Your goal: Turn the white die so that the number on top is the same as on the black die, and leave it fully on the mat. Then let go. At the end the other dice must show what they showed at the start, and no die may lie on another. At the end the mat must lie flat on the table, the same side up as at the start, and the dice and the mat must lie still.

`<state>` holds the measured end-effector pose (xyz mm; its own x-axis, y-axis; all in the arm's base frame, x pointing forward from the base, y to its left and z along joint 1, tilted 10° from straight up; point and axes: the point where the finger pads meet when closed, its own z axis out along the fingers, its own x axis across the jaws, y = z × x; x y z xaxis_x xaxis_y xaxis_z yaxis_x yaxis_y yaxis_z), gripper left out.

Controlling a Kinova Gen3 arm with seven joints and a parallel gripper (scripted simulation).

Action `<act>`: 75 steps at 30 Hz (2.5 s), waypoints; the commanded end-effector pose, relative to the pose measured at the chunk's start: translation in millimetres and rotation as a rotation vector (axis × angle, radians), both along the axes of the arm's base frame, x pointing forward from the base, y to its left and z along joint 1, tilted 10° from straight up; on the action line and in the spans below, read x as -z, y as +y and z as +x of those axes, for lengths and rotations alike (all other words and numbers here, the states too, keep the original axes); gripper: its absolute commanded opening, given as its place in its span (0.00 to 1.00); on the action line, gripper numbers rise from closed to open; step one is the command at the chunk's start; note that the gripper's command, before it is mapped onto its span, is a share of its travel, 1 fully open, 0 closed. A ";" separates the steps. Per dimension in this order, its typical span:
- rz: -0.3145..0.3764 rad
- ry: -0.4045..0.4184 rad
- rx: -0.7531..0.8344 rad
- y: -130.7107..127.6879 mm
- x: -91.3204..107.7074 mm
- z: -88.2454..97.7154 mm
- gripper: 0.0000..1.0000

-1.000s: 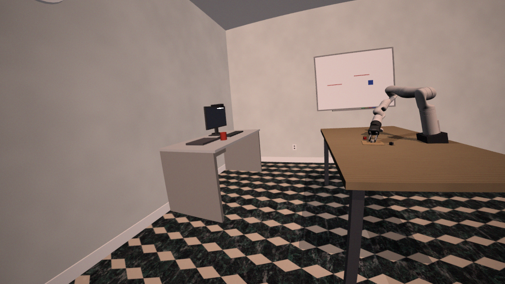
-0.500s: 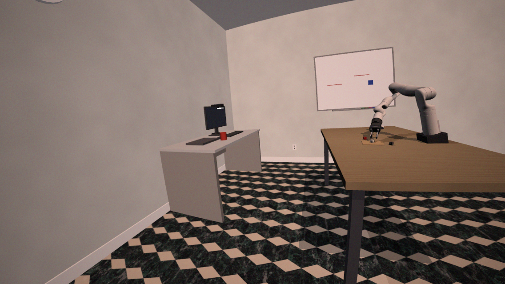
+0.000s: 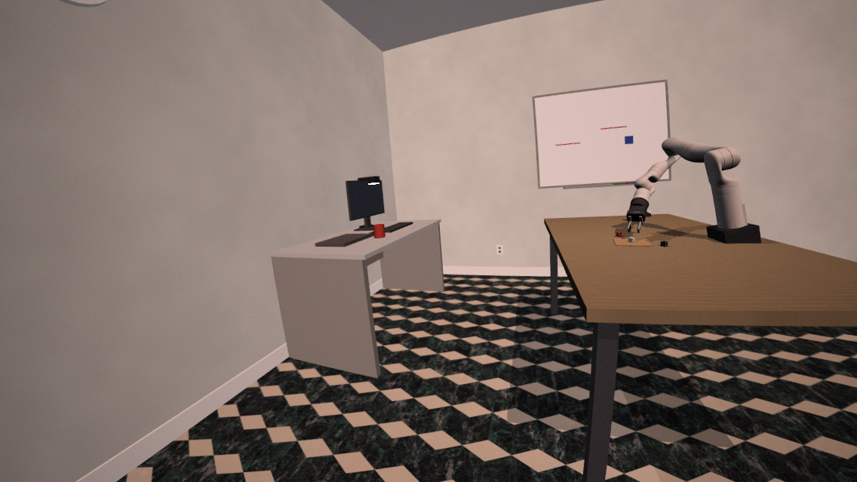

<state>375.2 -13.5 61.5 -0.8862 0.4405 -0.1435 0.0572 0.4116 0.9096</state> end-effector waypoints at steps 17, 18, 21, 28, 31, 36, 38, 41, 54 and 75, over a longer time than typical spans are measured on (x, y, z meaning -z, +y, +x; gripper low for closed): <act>-0.008 -0.003 0.001 -2.3 -51.7 -9.0 0.70; -0.008 -0.003 0.001 -2.3 -51.8 -9.0 0.70; -0.009 -0.002 0.001 -2.3 -51.8 -9.0 0.70; -0.019 0.003 0.002 -1.9 -52.2 -8.8 0.70; -0.035 0.010 0.005 -1.3 -52.7 -8.5 0.70; -0.082 0.030 0.014 0.5 -54.4 -7.9 0.70; -0.108 0.040 0.019 1.6 -55.3 -7.6 0.70; -0.154 0.062 0.028 3.7 -57.2 -6.8 0.70; -0.379 0.169 0.069 15.7 -68.3 -2.1 0.70; -0.765 0.379 0.120 36.8 -82.2 3.5 0.70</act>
<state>373.3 -2.7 135.3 -0.8615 0.4932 -0.1210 0.4377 0.8420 0.3152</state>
